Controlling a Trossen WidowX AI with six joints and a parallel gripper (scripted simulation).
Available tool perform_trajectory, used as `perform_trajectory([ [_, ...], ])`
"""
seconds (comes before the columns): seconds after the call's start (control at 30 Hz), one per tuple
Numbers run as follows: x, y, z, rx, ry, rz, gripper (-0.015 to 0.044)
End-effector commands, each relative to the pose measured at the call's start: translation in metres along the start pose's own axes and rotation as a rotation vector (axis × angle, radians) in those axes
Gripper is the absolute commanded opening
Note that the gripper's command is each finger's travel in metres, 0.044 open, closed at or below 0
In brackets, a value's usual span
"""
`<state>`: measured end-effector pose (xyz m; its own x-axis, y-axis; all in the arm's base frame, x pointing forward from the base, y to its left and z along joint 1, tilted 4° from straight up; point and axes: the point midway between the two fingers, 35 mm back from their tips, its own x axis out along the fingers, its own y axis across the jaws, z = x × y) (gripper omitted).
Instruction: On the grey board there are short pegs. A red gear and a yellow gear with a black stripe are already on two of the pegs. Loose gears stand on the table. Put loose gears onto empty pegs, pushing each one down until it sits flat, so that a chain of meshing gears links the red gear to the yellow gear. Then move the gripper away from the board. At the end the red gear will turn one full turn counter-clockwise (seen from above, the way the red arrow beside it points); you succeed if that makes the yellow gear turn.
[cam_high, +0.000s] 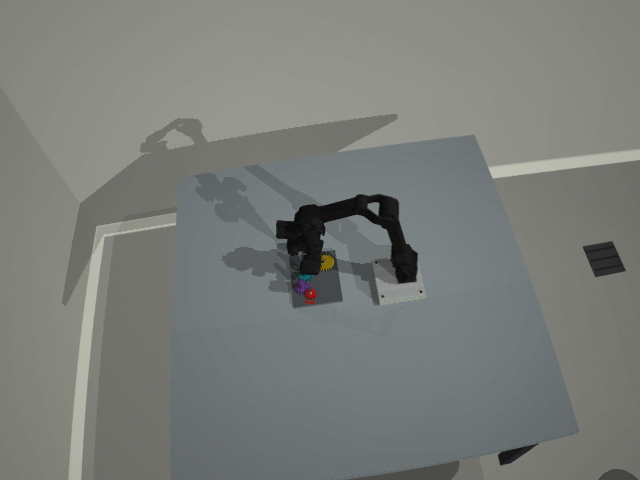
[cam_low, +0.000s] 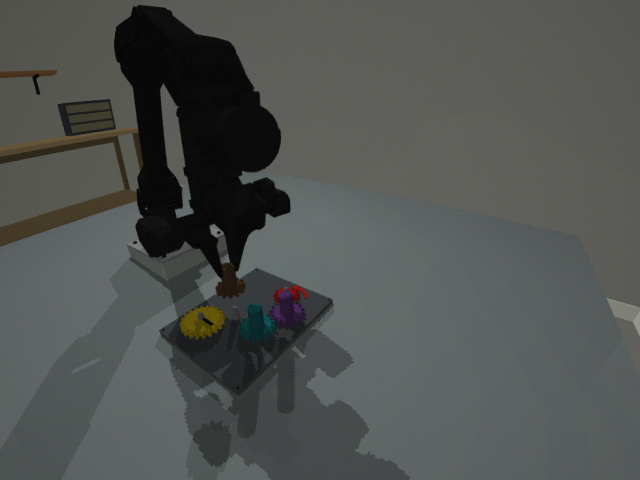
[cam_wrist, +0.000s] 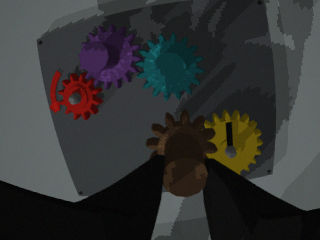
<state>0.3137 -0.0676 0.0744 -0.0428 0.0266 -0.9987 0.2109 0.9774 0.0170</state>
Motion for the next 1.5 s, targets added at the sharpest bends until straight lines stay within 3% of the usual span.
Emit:
perform_trajectory([
  [0.0,-0.001,0.000,0.000,-0.098,-0.001,-0.003,0.0000],
  [0.93,0.018,-0.001,0.000,-0.508,0.000,-0.003,0.0000],
  [1.47,0.040,0.000,0.000,-0.229,0.000,-0.003,0.0000],
])
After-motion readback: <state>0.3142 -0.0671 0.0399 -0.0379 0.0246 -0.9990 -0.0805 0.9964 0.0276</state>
